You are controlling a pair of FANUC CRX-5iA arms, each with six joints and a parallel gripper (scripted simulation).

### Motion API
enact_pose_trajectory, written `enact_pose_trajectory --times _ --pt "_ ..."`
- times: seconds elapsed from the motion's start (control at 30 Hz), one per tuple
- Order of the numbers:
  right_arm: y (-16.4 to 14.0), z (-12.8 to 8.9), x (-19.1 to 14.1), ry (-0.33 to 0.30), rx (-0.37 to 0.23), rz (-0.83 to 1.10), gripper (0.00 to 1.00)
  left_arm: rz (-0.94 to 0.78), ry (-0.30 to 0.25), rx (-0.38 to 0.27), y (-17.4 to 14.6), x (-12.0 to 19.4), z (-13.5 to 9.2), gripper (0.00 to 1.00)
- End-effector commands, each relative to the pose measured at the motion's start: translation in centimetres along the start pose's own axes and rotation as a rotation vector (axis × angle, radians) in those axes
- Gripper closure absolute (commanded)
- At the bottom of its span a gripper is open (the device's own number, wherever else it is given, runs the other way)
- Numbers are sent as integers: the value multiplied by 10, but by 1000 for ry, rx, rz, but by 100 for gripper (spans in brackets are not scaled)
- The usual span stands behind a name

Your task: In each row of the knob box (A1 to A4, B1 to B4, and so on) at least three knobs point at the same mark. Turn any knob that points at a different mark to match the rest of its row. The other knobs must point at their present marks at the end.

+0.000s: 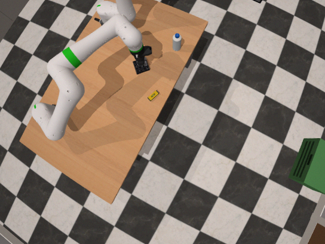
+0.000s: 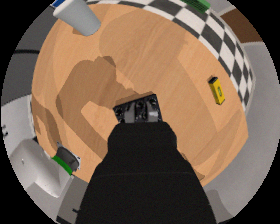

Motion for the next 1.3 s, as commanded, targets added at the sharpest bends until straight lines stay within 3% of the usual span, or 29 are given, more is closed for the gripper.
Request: enact_pose_trajectory --times 0.0,1.27 --pt "0 -2 0 -1 2 0 54 0 0 -2 0 0 -1 0" --pt "0 12 0 -1 2 0 54 0 0 -2 0 0 -1 0"
Point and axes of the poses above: on each arm, the point where the finger pads meet when closed, its own z axis out along the fingers, its own x axis across the jaws, y = z × x, the point moved 6 cm from there along -z, back along the fingers, and after that the axes turned 10 degrees about z, right-handed, at the moved point
